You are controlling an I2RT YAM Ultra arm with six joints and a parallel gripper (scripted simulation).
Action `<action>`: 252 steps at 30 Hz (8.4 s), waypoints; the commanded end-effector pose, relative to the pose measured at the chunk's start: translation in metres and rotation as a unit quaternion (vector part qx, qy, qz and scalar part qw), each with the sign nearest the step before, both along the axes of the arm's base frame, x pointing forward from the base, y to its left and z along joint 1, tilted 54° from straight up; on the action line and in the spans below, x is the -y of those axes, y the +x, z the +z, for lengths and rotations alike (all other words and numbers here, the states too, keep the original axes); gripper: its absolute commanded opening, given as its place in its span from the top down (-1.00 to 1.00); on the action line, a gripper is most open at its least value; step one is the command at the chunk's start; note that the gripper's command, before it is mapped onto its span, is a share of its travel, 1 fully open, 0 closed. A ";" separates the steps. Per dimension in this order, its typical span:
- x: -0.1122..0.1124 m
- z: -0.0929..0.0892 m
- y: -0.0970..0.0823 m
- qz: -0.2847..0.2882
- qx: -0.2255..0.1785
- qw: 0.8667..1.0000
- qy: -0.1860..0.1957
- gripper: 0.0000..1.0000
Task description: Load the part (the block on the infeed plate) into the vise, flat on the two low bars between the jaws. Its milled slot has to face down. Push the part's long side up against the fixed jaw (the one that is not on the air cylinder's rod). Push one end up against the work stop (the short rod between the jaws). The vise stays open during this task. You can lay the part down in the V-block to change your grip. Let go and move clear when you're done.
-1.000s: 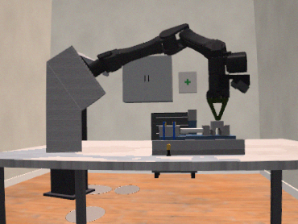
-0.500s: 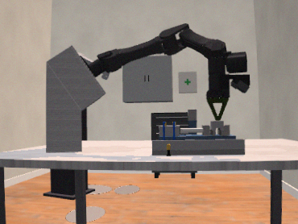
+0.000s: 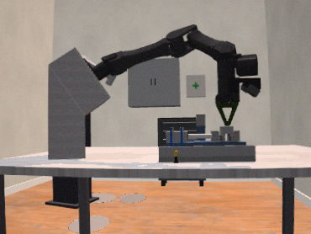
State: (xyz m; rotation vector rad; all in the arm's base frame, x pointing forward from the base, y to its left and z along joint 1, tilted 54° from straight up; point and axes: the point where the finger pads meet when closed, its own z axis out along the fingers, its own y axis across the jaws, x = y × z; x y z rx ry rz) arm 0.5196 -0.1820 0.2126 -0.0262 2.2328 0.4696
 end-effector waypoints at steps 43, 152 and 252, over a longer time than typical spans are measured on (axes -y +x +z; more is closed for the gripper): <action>0.012 0.018 -0.002 -0.010 0.018 1.000 -0.012 1.00; 0.010 0.010 0.010 -0.011 0.013 1.000 -0.009 1.00; 0.007 0.019 0.007 -0.012 0.020 1.000 -0.013 1.00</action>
